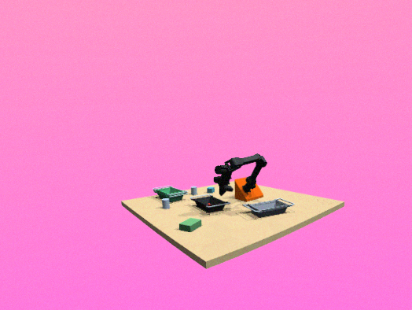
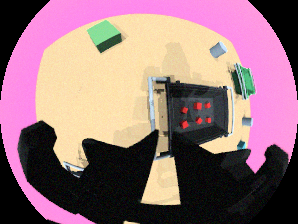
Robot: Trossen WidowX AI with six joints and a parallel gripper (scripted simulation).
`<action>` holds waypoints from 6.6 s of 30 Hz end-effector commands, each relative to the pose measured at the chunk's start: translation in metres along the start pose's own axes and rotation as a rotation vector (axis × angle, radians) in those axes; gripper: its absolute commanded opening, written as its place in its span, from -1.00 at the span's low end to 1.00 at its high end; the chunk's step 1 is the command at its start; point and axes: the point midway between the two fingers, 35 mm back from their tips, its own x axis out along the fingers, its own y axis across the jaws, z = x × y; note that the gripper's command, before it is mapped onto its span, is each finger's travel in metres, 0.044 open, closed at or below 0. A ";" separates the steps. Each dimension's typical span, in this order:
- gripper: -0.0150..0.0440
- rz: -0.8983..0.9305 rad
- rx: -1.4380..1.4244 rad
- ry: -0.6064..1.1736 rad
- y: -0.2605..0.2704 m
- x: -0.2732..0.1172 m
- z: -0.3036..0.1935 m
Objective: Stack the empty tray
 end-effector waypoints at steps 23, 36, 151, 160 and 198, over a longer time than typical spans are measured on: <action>-0.21 0.258 -0.148 0.244 0.010 0.064 0.000; -0.21 0.260 -0.148 0.245 0.015 0.088 -0.008; -0.21 0.245 -0.150 0.241 -0.286 0.136 0.037; -0.21 0.247 -0.150 0.241 -0.277 0.170 0.026; -0.21 0.249 -0.149 0.243 -0.214 0.122 0.027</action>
